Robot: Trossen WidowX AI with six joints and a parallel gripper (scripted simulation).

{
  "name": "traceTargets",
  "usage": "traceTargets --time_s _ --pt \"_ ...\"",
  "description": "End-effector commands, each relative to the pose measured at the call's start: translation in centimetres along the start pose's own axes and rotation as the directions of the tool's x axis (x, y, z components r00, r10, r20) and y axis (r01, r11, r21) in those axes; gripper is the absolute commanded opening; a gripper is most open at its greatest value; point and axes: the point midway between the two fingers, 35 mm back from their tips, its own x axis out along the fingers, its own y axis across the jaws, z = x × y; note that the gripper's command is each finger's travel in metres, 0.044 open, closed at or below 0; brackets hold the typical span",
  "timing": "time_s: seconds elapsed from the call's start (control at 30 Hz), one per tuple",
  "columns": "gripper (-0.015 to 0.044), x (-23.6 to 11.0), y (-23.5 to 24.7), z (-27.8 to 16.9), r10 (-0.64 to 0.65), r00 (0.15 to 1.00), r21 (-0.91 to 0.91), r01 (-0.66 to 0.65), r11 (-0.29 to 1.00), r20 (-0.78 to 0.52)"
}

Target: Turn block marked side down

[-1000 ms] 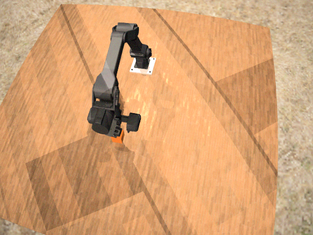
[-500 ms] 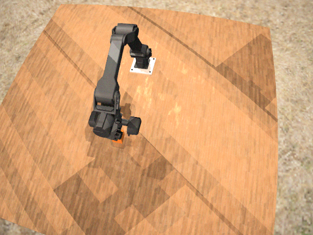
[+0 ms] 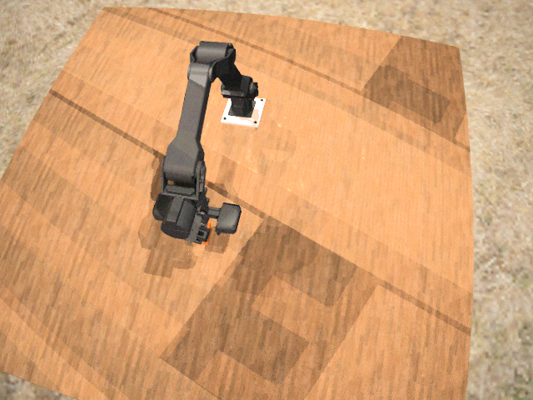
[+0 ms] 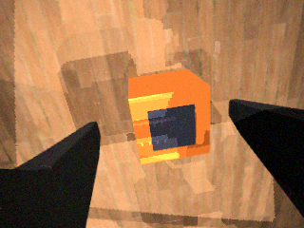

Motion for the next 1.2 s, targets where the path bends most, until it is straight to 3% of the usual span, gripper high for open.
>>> traceTargets --time_s 0.0,0.17,0.73,0.83,0.97,1.17 --pt "0.0309 0.2 -0.1 0.0 -0.004 1.0 -0.004 0.004 1.0 0.001" --pt "0.0177 0.2 -0.1 0.0 -0.004 1.0 -0.004 0.004 1.0 0.001" --pt "0.0064 0.2 -0.1 0.0 -0.004 1.0 -0.004 0.004 1.0 0.001" --pt "0.0 -0.7 -0.1 0.0 -0.004 1.0 -0.003 0.004 1.0 0.0" --pt "0.0 -2.7 -0.1 0.0 -0.004 1.0 -0.004 0.004 1.0 0.001" --pt "0.0 -2.8 -0.1 0.0 -0.004 1.0 -0.004 0.004 1.0 0.003"
